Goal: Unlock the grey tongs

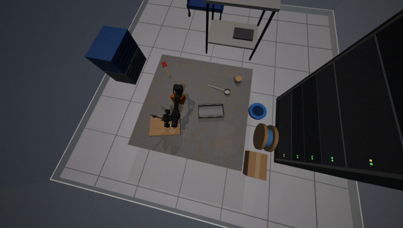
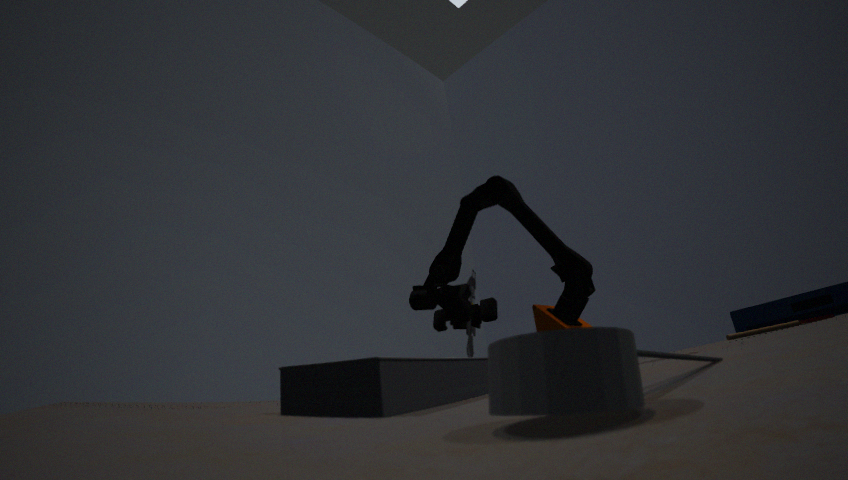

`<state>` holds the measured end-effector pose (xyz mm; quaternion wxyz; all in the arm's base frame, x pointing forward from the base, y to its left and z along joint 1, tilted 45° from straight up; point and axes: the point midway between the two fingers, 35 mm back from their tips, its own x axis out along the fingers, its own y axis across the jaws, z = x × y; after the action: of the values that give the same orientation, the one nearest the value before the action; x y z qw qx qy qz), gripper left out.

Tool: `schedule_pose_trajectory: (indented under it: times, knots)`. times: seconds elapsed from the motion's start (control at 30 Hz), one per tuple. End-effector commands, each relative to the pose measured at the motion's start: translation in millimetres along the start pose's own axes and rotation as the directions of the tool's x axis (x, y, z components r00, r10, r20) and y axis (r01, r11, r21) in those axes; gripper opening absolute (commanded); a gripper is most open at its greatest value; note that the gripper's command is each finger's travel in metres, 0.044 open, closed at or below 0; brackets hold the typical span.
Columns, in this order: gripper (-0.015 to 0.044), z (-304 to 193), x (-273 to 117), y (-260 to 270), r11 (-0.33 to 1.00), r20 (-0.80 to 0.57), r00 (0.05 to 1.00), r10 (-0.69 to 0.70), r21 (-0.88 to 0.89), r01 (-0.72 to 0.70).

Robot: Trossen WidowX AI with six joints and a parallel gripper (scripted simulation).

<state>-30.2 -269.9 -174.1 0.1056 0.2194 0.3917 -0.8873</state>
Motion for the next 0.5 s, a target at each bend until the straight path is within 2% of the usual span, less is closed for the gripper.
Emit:
schedule_pose_trajectory:
  times: [0.0,0.17,0.47]
  knots:
    - [-0.015,2.0,-0.3,0.2,1.0,0.011,1.0,0.001,0.007,-0.001]
    - [-0.015,1.2,2.7,1.2,1.0,-0.036,0.999,-0.009,0.0,0.009]
    - [-0.015,-1.2,18.2,5.5,0.998,-0.329,0.943,-0.057,-0.043,0.046]
